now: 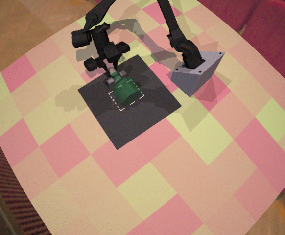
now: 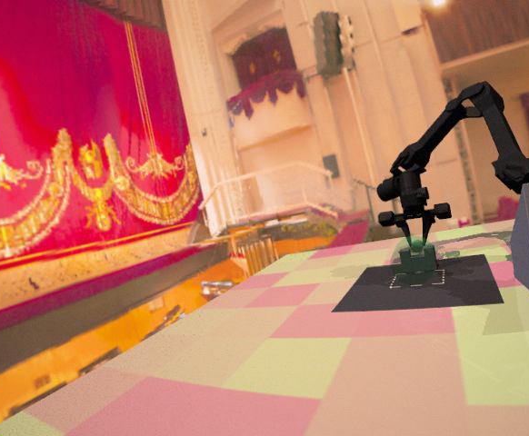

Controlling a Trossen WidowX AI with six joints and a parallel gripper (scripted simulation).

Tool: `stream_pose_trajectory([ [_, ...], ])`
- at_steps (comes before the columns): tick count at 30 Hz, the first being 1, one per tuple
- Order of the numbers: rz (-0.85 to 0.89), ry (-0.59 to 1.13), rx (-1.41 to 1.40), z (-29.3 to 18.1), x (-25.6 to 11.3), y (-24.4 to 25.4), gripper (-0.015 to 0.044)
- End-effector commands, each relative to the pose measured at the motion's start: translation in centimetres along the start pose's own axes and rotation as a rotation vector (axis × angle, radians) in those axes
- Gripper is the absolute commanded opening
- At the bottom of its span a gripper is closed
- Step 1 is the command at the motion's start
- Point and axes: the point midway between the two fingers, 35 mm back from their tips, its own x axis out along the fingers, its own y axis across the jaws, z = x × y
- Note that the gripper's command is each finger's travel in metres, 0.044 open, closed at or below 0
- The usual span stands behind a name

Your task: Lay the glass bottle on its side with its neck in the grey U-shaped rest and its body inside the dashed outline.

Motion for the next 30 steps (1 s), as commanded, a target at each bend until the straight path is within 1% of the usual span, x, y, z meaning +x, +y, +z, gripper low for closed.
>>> stream_pose_trajectory([
  [1, 0.000, -0.005, -0.001, 0.38, 0.24, 0.02, 0.0121],
  [24, -0.001, 0.015, 0.003, -0.10, 0.17, 0.02, 0.0121],
  [30, -0.001, 0.015, 0.003, -0.10, 0.17, 0.02, 0.0278],
])
